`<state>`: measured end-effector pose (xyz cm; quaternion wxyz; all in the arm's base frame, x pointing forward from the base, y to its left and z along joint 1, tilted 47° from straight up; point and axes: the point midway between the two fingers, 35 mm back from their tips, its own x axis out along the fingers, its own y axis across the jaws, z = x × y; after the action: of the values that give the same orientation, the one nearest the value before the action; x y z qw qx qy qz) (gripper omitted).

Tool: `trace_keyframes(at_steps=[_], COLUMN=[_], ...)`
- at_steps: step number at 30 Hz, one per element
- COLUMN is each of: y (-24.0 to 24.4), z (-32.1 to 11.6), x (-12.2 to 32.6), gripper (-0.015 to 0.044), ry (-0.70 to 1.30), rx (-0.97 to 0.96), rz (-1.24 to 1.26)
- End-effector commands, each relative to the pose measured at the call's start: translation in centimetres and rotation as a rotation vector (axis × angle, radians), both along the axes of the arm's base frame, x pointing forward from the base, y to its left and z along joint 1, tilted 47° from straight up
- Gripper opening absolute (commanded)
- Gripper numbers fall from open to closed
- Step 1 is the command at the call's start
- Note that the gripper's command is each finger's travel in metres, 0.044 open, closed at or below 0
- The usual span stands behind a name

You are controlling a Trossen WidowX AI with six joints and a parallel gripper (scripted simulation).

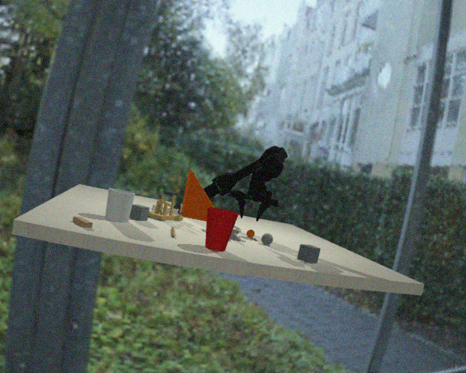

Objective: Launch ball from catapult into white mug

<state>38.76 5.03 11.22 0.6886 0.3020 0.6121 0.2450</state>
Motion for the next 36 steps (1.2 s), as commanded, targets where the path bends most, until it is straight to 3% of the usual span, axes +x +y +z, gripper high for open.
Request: trace_keyframes(at_steps=[1,36], y=[1.7,5.8], z=[0.6,-2.7], x=[-0.7,0.3], gripper=[0.03,0.03], ry=[-0.012,-0.013], rx=[0.016,0.018], rz=[0.023,0.023])
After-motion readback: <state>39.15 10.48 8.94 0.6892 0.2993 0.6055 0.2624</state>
